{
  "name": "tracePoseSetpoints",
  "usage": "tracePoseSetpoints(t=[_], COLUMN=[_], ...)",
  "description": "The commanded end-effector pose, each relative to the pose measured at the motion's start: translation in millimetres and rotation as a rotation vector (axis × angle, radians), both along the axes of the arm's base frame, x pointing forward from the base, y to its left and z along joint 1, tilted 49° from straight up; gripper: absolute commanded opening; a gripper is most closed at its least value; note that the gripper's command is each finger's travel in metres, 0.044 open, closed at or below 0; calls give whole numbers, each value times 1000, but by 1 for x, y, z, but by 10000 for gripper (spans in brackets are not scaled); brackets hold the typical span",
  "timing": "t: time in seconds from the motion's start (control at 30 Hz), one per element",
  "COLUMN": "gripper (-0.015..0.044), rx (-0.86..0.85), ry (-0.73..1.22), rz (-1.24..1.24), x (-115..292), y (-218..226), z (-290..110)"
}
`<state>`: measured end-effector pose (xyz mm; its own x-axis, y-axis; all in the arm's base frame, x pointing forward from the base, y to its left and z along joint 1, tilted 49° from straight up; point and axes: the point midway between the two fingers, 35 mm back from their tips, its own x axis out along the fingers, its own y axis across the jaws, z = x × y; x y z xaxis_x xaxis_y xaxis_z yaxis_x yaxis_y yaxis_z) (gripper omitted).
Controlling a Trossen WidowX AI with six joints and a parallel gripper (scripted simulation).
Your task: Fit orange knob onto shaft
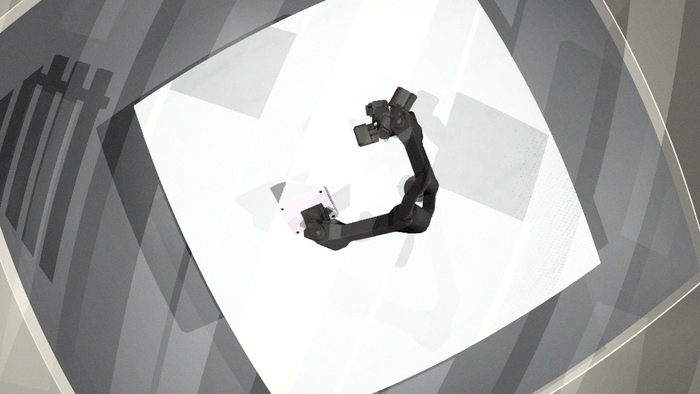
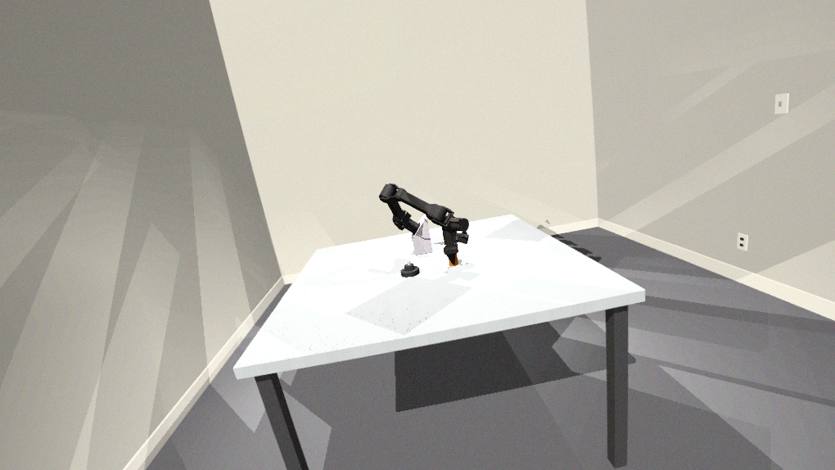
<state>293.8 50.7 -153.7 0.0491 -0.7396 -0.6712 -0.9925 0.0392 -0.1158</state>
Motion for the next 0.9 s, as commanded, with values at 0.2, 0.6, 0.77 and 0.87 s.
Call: tracePoseSetpoints(t=[0.2,0.6,0.77,0.87], gripper=[85,0,0,0], rx=[-3,8,5,3], ry=[2,3,3,3], rz=[4,6,4,4], x=[0,2,-5,-8], y=[0,69,97,105], z=[1,55,84,93])
